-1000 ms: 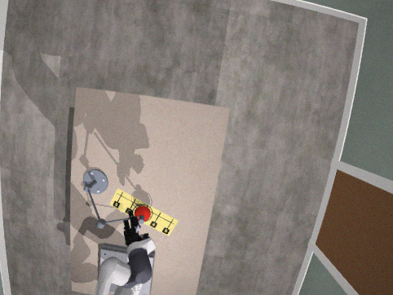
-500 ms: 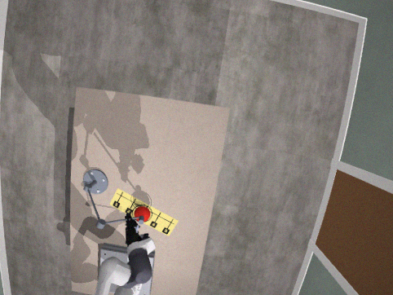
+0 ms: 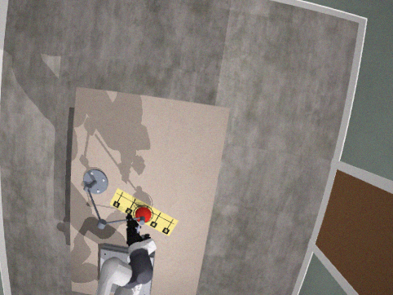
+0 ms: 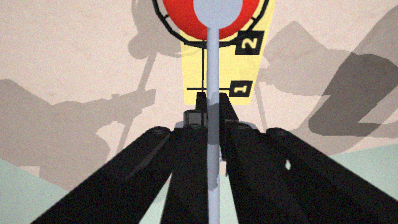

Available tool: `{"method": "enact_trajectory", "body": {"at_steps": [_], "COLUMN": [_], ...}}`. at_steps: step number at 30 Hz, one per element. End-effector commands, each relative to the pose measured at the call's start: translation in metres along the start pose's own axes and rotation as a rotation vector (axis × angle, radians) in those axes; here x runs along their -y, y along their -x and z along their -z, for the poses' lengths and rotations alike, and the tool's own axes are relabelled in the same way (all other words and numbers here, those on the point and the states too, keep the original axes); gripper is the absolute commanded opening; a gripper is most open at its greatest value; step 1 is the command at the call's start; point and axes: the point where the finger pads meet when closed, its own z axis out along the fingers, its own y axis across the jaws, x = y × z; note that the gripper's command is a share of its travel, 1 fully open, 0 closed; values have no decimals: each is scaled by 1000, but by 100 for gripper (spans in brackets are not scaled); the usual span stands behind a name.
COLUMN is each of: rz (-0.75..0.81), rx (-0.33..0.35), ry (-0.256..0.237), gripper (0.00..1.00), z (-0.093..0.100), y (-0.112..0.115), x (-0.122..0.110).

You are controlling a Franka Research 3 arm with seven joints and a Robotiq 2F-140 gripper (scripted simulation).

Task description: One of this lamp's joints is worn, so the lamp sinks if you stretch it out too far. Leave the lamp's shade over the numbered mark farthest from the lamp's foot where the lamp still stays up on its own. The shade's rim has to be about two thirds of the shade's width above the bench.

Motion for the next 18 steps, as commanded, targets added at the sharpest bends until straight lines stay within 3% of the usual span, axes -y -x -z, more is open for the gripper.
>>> {"method": "enact_trajectory", "body": {"at_steps": [1,18], "rz": [2,4], "rx": [0,1], "ry": [-6,-10], "gripper": [10,10], "z": [5,14], "y": [-14,-50], "x": [2,4]}}
